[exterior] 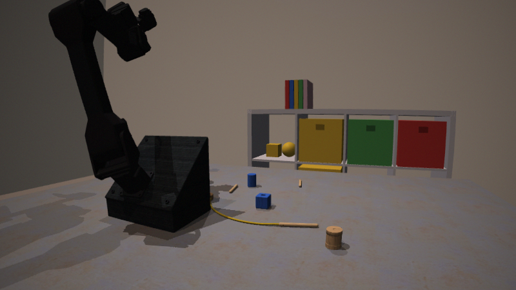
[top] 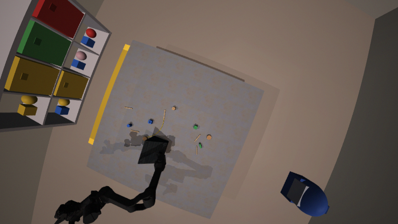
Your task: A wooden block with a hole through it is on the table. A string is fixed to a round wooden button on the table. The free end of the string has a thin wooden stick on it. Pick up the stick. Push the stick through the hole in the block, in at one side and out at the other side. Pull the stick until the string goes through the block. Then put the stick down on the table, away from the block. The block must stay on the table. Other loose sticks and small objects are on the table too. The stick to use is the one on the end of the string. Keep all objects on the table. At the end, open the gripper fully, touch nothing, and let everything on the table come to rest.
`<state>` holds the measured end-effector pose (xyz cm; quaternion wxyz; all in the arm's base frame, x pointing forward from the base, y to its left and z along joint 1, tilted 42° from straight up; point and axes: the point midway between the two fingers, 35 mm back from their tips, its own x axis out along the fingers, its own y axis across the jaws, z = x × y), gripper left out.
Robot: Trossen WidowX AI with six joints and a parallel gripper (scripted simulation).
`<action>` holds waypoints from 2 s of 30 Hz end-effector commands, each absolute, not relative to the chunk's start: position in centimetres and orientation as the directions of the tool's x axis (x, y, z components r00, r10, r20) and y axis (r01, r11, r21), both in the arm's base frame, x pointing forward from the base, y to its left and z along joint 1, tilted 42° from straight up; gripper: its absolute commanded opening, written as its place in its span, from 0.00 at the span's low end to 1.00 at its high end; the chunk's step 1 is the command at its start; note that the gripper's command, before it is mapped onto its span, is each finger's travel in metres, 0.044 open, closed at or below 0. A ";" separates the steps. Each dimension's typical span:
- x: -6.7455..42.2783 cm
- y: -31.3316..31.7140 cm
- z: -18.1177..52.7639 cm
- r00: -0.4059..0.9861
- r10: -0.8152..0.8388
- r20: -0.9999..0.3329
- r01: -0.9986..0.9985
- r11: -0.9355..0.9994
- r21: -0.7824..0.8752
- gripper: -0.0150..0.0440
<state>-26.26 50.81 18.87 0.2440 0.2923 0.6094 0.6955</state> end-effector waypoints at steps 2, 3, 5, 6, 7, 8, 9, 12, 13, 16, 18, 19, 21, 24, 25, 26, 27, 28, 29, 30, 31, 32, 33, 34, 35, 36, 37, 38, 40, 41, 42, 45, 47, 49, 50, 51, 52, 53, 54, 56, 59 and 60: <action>-26.3 50.8 18.9 -0.710 0.696 0.109 0.017 -0.138 0.990 1.00; -26.1 50.9 18.8 -0.708 0.698 0.105 0.012 -0.138 0.990 1.00; -25.3 51.3 18.1 -0.690 0.720 0.076 -0.029 -0.132 0.991 1.00; -24.5 51.7 17.6 -0.675 0.736 0.052 -0.062 -0.127 0.990 1.00; -23.6 52.2 16.9 -0.656 0.755 0.024 -0.102 -0.120 0.988 1.00; -22.5 52.7 16.0 -0.630 0.776 -0.012 -0.153 -0.109 0.982 1.00; -21.2 53.2 15.1 -0.601 0.798 -0.051 -0.207 -0.093 0.974 1.00; -17.5 54.3 12.4 -0.515 0.842 -0.161 -0.354 -0.038 0.935 1.00; -16.3 54.6 11.6 -0.489 0.851 -0.191 -0.397 -0.022 0.918 1.00; -12.2 55.2 8.8 -0.392 0.871 -0.297 -0.540 0.043 0.840 1.00; -9.4 55.2 6.9 -0.326 0.871 -0.367 -0.626 0.092 0.774 1.00; -8.0 55.2 6.0 -0.293 0.868 -0.402 -0.665 0.117 0.737 1.00; -5.3 54.8 4.2 -0.228 0.853 -0.470 -0.736 0.165 0.656 1.00; -0.9 53.9 1.4 -0.124 0.809 -0.575 -0.823 0.240 0.515 1.00; 0.5 53.4 0.5 -0.089 0.788 -0.609 -0.846 0.263 0.464 1.00; 1.9 52.8 -0.4 -0.057 0.764 -0.642 -0.866 0.283 0.413 1.00; 3.3 52.2 -1.3 -0.025 0.738 -0.675 -0.883 0.300 0.360 1.00; 4.7 51.5 -2.1 0.006 0.708 -0.706 -0.899 0.314 0.307 1.00; 6.0 50.8 -2.9 0.036 0.676 -0.736 -0.912 0.324 0.253 1.00; 7.3 49.9 -3.7 0.063 0.642 -0.764 -0.922 0.330 0.201 1.00; 8.6 49.0 -4.5 0.089 0.605 -0.791 -0.931 0.332 0.149 1.00; 9.8 48.1 -5.2 0.113 0.566 -0.816 -0.939 0.330 0.099 1.00; 11.0 47.1 -5.9 0.136 0.524 -0.841 -0.945 0.324 0.049 1.00; 12.2 46.0 -6.6 0.157 0.480 -0.863 -0.950 0.313 0.002 1.00; 13.4 44.8 -7.2 0.175 0.434 -0.884 -0.954 0.298 -0.043 1.00; 14.4 43.6 -7.8 0.191 0.386 -0.902 -0.957 0.278 -0.083 1.00; 15.4 42.3 -8.4 0.204 0.338 -0.919 -0.959 0.255 -0.120 1.00; 16.4 41.1 -8.9 0.215 0.288 -0.933 -0.962 0.228 -0.152 1.00; 18.1 38.4 -9.8 0.230 0.185 -0.955 -0.966 0.165 -0.200 1.00; 18.9 37.0 -10.1 0.233 0.133 -0.963 -0.968 0.129 -0.217 1.00; 19.6 35.6 -10.5 0.234 0.081 -0.969 -0.970 0.092 -0.227 1.00; 21.5 31.1 -11.2 0.222 -0.081 -0.972 -0.975 -0.032 -0.220 1.00; 22.4 28.2 -11.4 0.202 -0.184 -0.962 -0.976 -0.113 -0.184 1.00; 23.2 25.3 -11.5 0.174 -0.283 -0.943 -0.974 -0.190 -0.123 1.00; 23.4 23.8 -11.4 0.157 -0.331 -0.931 -0.971 -0.225 -0.084 1.00; 23.7 22.4 -11.3 0.139 -0.377 -0.916 -0.965 -0.258 -0.040 1.00; 23.8 21.0 -11.2 0.118 -0.422 -0.899 -0.957 -0.288 0.009 1.00; 24.0 19.6 -11.0 0.096 -0.465 -0.880 -0.947 -0.316 0.063 1.00; 24.1 18.2 -10.8 0.073 -0.507 -0.859 -0.933 -0.339 0.120 1.00; 24.2 15.5 -10.3 0.024 -0.584 -0.812 -0.894 -0.376 0.244 1.00; 24.2 13.0 -9.6 -0.027 -0.651 -0.759 -0.838 -0.399 0.372 1.00; 24.2 12.9 -9.5 -0.029 -0.653 -0.757 -0.836 -0.399 0.377 1.00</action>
